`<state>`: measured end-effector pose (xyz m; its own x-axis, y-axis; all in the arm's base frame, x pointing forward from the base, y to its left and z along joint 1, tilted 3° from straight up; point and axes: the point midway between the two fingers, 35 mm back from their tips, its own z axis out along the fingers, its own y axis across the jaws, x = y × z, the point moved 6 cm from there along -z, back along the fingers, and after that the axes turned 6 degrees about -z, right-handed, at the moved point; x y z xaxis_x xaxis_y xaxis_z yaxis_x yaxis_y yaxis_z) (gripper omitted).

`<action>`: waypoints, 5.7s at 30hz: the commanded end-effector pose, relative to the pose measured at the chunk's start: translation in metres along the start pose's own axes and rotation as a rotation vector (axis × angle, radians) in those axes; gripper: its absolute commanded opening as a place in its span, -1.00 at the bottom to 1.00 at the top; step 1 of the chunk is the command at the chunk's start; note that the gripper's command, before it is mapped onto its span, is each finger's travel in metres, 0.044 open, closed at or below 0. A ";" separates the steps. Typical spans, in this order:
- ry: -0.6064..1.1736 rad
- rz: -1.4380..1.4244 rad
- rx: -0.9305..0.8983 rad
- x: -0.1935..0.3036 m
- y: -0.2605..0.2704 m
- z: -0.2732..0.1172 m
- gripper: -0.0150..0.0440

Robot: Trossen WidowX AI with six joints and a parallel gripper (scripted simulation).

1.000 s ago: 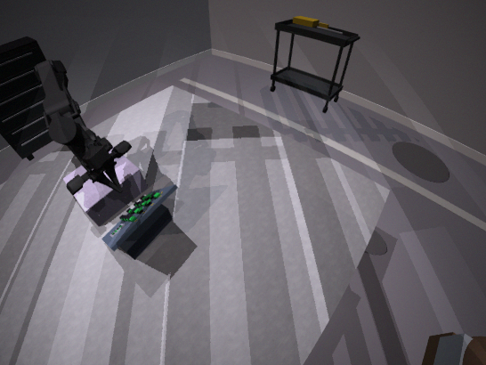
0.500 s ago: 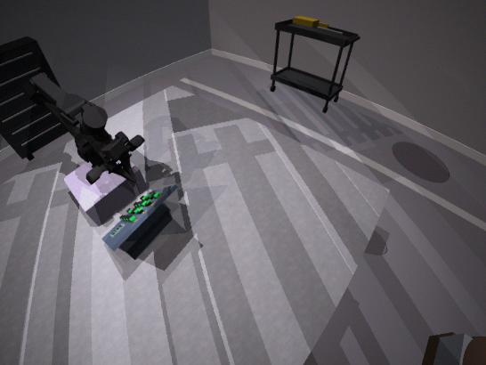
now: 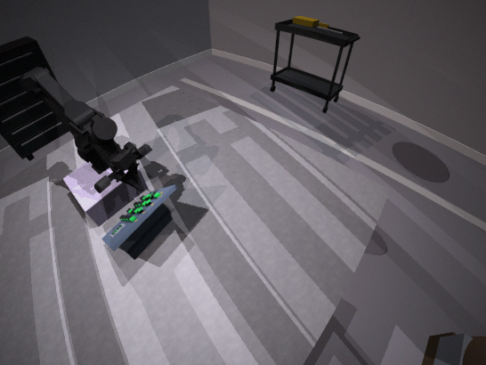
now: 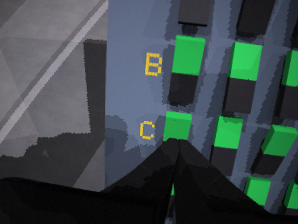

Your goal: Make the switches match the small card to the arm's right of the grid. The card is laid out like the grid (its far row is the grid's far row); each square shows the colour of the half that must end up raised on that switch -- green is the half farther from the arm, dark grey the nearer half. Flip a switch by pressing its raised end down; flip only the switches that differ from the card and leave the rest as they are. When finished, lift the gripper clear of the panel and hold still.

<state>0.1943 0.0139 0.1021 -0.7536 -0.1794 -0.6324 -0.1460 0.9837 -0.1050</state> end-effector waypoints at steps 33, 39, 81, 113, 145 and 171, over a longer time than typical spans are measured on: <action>0.000 0.004 0.002 0.000 0.000 0.017 -0.49; 0.000 0.004 0.002 0.000 0.000 0.018 -0.49; -0.008 0.004 0.004 -0.003 0.000 -0.002 -0.49; -0.029 -0.003 0.012 0.032 -0.087 -0.029 -0.49; -0.048 -0.002 0.013 0.033 -0.086 0.017 -0.49; -0.048 -0.002 0.013 0.033 -0.086 0.018 -0.49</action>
<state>0.1933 -0.0760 0.0765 -0.7201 -0.1860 -0.6685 -0.1443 0.9825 -0.1179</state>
